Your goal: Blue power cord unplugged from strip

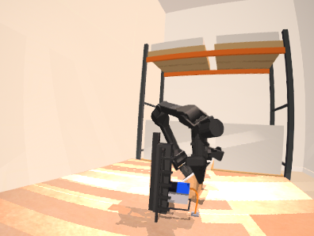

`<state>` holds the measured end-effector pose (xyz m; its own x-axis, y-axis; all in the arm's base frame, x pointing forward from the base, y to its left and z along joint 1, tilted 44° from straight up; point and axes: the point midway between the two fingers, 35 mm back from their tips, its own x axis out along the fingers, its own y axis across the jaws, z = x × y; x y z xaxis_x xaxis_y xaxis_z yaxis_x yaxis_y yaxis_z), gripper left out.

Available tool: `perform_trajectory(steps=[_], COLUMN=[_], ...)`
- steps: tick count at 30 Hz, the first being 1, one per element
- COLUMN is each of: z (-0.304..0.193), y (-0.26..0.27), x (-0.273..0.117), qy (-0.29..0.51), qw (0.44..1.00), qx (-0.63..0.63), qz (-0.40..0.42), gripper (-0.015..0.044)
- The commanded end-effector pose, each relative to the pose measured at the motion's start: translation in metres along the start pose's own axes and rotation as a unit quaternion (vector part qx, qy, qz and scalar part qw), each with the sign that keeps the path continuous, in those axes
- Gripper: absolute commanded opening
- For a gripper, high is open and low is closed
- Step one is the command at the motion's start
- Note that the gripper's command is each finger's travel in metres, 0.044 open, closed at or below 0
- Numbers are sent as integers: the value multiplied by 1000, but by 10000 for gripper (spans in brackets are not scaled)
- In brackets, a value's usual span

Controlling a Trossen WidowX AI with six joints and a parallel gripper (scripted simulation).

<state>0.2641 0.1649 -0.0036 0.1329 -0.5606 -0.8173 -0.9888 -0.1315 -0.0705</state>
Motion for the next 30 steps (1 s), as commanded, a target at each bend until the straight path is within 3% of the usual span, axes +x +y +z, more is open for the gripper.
perform_trajectory(steps=[1, 30], z=[-14, -41], y=[17, 10], x=[13, 10], qy=[67, 68], qw=[990, 990], qx=[-111, -111], qz=[54, 54], gripper=[160, 160])
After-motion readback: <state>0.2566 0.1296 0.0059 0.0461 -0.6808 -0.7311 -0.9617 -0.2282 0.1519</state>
